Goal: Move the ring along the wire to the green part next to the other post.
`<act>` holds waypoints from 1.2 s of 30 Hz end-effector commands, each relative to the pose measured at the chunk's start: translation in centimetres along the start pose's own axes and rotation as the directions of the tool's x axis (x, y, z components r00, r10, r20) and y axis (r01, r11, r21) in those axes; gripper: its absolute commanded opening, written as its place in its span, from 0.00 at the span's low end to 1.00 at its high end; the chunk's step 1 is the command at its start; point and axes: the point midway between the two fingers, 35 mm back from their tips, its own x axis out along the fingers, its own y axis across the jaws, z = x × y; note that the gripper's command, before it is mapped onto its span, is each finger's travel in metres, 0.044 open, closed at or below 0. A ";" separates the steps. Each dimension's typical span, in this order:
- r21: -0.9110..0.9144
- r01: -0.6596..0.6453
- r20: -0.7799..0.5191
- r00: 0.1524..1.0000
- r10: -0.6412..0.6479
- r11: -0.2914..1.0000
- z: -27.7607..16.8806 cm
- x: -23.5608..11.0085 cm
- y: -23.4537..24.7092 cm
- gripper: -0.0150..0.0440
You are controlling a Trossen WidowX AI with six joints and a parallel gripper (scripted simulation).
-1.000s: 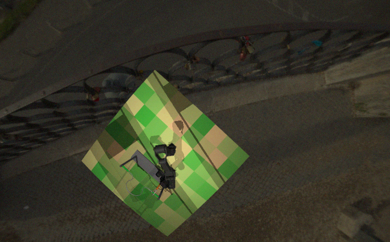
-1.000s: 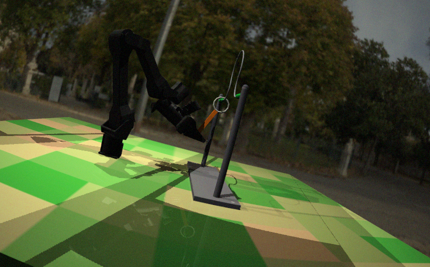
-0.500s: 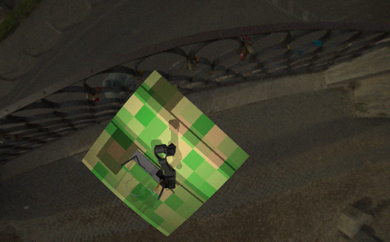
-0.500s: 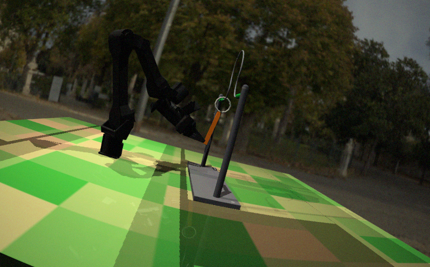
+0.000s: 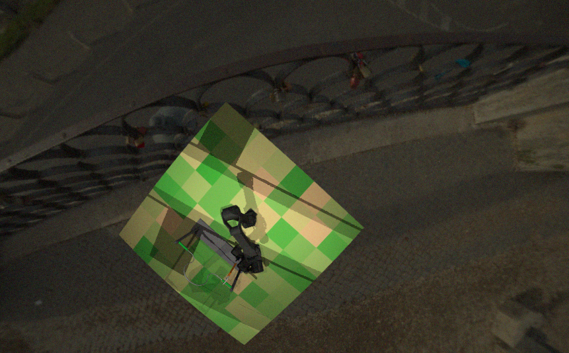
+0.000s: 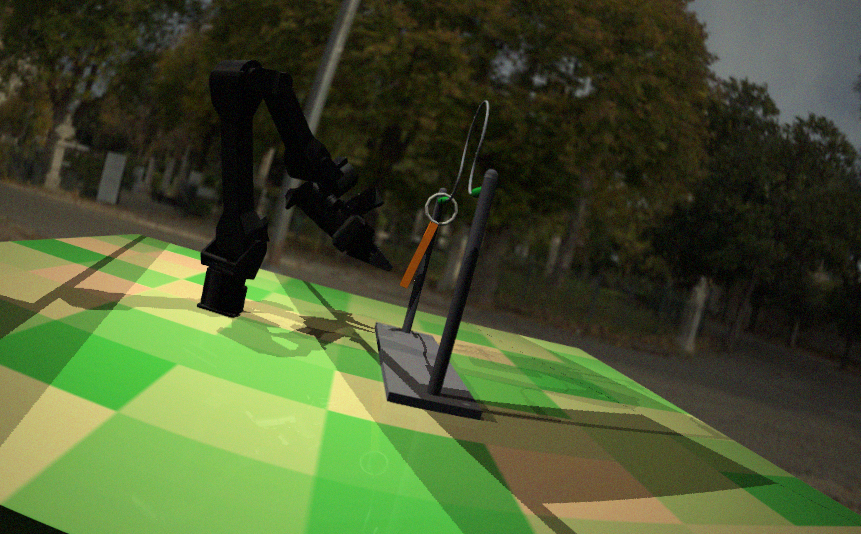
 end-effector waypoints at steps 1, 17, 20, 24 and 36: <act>0.005 0.000 0.008 1.000 0.000 1.000 0.2 -0.9 -0.1 0.53; 0.005 0.000 0.008 1.000 0.000 1.000 0.2 -0.9 -0.1 0.53; 0.005 0.000 0.008 1.000 0.000 1.000 0.2 -0.9 -0.1 0.53; 0.003 -0.003 0.004 1.000 0.003 1.000 0.2 -1.0 0.0 0.57; 0.002 -0.003 0.005 1.000 0.003 1.000 0.2 -5.9 -0.1 1.00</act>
